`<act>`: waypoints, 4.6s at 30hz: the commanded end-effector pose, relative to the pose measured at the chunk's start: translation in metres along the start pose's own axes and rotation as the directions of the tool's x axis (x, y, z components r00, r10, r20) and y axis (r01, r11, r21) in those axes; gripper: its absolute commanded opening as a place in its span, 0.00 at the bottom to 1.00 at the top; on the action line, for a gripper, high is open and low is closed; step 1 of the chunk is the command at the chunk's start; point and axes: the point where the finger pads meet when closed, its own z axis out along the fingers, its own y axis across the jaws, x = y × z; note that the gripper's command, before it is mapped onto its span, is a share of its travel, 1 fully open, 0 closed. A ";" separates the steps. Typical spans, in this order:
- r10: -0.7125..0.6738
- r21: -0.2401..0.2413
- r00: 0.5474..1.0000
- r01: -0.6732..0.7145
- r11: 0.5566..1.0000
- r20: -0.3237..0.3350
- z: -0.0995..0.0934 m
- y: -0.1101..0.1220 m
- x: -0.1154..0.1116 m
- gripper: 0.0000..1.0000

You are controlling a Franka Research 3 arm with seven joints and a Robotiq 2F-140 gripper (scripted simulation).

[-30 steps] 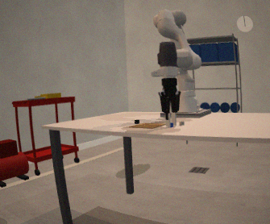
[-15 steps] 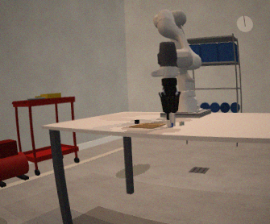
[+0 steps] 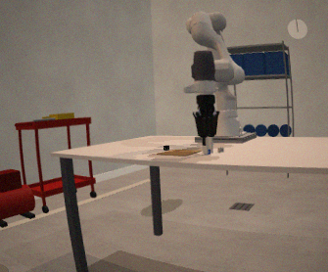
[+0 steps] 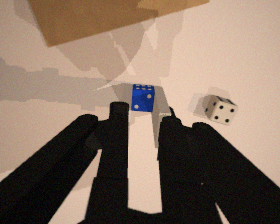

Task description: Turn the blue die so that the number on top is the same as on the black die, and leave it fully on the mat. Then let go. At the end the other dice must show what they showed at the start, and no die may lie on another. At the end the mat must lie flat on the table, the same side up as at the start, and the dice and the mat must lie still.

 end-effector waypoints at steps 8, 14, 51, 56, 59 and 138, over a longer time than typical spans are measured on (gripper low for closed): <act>0.002 0.003 1.000 -0.002 1.000 0.002 0.000 -0.001 -0.001 0.09; 0.002 0.003 1.000 -0.002 1.000 0.002 -0.015 -0.001 -0.001 0.09; 0.360 0.002 0.933 -0.360 0.933 0.002 -0.097 -0.028 0.059 0.09; 0.458 0.002 0.889 -0.458 0.889 0.002 -0.096 -0.035 0.077 0.09; 0.518 0.002 0.856 -0.518 0.856 0.002 -0.096 -0.038 0.088 0.09; 0.467 0.002 0.508 -0.678 0.735 0.724 -0.088 -0.036 0.136 0.09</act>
